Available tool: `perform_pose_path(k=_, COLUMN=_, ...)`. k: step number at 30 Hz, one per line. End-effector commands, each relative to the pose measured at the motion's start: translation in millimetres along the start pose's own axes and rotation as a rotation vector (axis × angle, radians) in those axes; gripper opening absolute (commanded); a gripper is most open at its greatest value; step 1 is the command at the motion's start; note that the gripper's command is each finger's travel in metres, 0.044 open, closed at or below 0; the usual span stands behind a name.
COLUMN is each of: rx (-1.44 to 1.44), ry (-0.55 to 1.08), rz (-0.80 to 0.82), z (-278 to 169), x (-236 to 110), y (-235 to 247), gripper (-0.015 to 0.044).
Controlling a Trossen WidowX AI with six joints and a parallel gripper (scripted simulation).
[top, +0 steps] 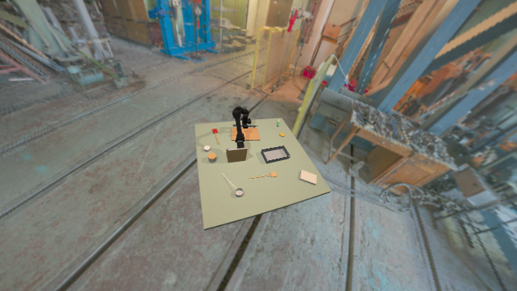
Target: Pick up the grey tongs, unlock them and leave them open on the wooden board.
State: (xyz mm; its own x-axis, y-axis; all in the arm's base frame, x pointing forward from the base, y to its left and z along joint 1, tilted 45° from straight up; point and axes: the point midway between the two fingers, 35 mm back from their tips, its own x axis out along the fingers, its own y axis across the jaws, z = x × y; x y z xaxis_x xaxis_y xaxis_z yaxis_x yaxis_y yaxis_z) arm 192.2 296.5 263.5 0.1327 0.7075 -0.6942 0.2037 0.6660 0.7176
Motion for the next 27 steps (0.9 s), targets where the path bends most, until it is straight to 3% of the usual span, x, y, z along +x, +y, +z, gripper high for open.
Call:
perform_pose_path(k=1, rx=0.006, ry=-0.005, rz=-0.001, z=1, x=6, y=0, gripper=-0.015)
perform_pose_path(k=14, rx=0.006, ry=-0.005, rz=0.0, z=0, x=21, y=-1, gripper=-0.015)
perform_pose_path(k=27, rx=0.001, ry=0.002, rz=-0.002, z=-2, x=20, y=-2, gripper=0.0191)
